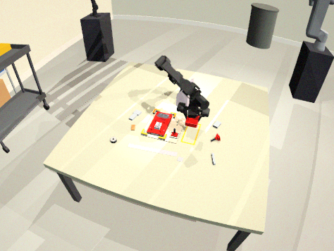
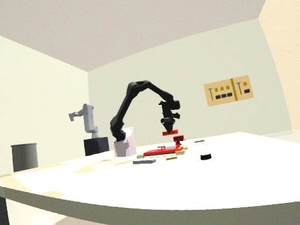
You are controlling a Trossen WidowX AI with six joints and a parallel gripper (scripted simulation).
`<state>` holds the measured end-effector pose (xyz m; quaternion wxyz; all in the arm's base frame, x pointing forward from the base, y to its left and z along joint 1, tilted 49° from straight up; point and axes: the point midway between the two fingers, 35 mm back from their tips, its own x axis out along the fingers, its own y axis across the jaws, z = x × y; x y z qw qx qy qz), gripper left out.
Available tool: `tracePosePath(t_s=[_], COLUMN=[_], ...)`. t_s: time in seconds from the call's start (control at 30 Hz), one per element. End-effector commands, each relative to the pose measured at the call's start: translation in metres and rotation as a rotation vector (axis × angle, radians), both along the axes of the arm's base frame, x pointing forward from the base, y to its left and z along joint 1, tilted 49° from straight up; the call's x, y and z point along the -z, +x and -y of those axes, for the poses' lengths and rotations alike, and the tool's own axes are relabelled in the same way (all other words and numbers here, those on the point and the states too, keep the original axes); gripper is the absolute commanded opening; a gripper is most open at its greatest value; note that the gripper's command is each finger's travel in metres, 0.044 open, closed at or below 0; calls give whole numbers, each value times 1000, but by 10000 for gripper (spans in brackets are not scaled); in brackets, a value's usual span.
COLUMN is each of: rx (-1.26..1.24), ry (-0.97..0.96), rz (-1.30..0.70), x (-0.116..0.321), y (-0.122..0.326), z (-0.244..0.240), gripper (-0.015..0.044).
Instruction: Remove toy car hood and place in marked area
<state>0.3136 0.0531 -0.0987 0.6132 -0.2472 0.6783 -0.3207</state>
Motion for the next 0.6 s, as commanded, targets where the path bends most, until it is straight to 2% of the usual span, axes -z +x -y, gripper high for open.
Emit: tracePosePath(t_s=[0.0, 0.57], rx=[5, 5], ry=[0, 1], rz=[5, 5], x=[3, 12], y=[0, -1], z=[2, 11], gripper=[0, 0])
